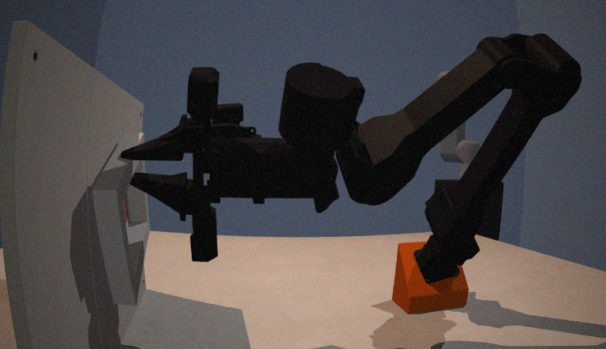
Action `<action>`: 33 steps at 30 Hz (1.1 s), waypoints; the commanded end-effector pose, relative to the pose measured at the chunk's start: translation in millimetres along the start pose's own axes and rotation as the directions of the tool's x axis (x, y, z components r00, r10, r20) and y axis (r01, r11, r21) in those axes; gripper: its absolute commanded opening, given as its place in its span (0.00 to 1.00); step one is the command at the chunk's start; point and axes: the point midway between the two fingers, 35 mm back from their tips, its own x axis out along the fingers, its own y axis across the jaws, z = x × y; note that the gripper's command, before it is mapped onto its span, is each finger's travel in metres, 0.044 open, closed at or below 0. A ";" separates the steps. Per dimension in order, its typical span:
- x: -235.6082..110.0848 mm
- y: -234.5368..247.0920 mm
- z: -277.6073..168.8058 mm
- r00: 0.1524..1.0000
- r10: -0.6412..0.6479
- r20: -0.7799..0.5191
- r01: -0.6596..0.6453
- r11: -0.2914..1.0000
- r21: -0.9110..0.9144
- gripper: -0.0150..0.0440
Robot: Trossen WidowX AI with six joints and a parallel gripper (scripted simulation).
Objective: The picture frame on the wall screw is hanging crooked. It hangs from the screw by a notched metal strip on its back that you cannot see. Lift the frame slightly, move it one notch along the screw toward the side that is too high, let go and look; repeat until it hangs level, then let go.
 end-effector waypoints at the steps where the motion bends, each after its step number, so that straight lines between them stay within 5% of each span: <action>1: 0.2 3.8 1.6 1.000 0.014 0.006 -0.014 1.000 0.003 0.25; 33: 0.2 3.6 7.9 1.000 0.014 0.006 -0.014 1.000 0.002 0.25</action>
